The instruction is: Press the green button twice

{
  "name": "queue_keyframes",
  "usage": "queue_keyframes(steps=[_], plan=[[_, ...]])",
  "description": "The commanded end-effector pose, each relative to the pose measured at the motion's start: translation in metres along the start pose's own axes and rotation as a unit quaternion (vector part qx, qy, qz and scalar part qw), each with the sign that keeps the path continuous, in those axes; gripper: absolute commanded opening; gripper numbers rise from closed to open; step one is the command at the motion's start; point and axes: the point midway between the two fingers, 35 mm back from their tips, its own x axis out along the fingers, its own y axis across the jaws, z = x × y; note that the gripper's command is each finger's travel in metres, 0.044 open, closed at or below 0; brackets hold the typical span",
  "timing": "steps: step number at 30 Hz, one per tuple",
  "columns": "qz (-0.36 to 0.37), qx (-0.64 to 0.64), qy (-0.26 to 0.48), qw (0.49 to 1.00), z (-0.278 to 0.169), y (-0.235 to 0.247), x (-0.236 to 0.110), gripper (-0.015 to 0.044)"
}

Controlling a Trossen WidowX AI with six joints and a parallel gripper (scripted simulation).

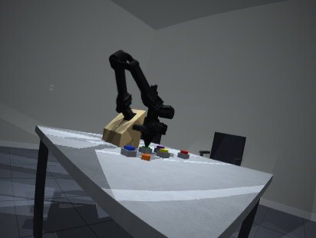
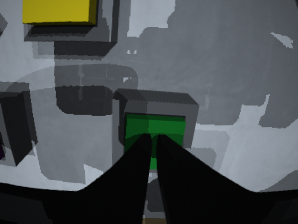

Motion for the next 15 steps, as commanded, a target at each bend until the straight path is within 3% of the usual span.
queue_keyframes(steps=[1,7,15], plan=[[0.001,-0.001,0.001,1.0,0.0,0.001,-0.016,0.002],[-0.001,-0.004,0.003,1.0,-0.002,0.0,-0.032,0.002],[0.014,-0.006,-0.002,1.0,0.043,0.065,-0.06,0.023]])
